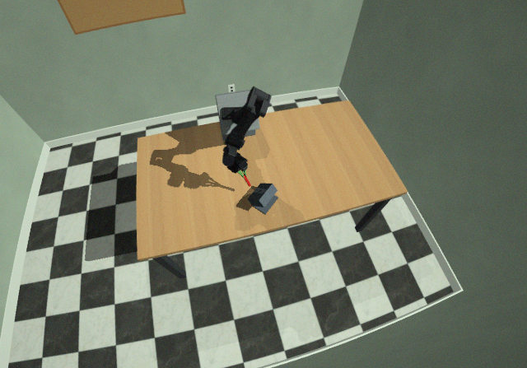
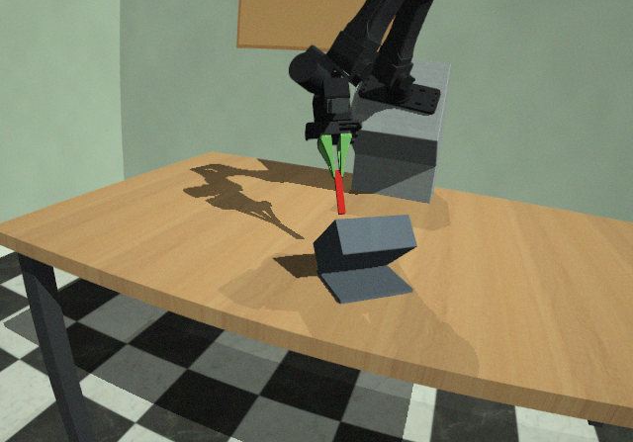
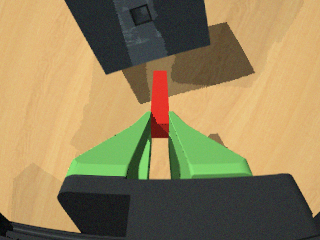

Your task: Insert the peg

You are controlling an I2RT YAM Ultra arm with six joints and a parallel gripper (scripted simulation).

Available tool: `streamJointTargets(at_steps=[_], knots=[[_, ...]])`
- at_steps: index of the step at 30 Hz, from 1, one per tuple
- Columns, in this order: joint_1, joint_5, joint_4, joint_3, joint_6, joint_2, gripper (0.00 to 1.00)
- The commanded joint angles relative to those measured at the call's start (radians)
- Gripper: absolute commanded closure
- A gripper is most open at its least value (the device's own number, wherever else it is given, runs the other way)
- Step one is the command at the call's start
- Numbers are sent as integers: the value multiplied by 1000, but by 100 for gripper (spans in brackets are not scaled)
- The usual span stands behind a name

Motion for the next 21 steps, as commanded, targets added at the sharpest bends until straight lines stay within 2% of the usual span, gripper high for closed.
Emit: streamJointTargets(at_steps=[1,9,21], knots=[[-33,-68,49,-16,-22,-27,100],[-75,-129,86,-15,-38,-23,100],[-151,-240,151,-66,-75,-58,100]])
